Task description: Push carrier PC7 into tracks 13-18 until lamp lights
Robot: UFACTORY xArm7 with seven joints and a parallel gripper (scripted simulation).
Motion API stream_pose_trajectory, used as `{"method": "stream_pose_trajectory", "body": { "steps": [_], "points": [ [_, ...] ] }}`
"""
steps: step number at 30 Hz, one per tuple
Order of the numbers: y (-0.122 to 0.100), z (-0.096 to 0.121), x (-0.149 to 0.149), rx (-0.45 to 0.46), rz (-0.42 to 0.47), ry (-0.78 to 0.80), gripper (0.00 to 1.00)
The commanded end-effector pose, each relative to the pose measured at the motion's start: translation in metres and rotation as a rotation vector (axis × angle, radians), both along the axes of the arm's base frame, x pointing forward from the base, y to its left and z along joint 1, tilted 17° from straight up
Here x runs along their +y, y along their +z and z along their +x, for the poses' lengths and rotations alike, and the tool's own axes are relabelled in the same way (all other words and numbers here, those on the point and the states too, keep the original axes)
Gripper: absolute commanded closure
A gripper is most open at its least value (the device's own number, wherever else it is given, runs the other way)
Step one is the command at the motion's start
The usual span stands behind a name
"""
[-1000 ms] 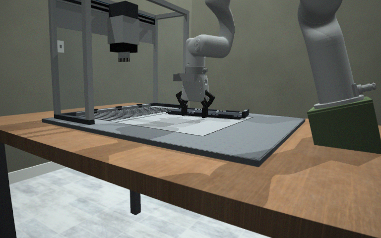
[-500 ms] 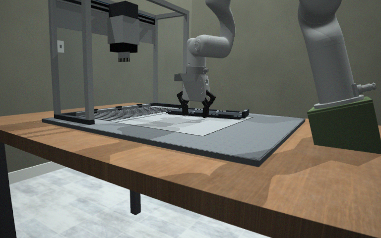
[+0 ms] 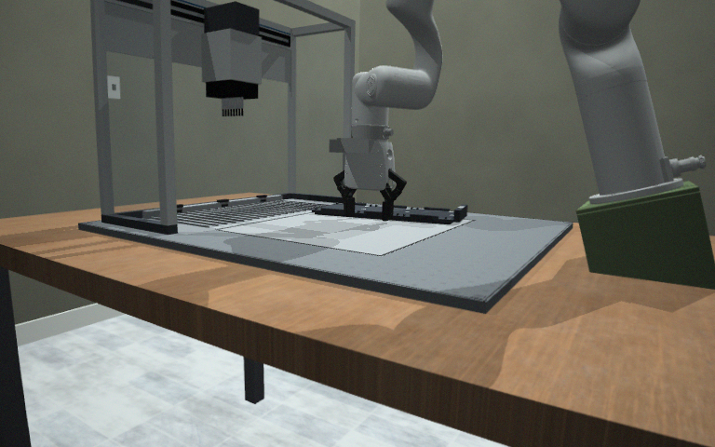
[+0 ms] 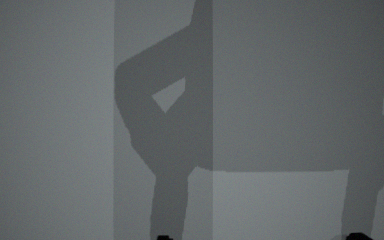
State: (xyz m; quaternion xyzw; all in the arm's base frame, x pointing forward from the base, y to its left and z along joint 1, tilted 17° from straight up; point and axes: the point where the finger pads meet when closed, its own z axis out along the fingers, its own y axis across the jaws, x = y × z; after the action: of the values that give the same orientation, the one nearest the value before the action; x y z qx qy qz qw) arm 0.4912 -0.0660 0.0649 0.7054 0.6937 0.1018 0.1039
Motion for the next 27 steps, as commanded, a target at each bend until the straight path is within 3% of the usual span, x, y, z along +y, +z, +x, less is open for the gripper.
{"method": "stream_pose_trajectory", "body": {
  "steps": [1,27],
  "points": [
    [0.002,0.001,-0.002,-0.004,0.000,0.000,0.00],
    [0.002,0.001,-0.014,-0.004,0.000,0.000,0.00]
  ]
}}
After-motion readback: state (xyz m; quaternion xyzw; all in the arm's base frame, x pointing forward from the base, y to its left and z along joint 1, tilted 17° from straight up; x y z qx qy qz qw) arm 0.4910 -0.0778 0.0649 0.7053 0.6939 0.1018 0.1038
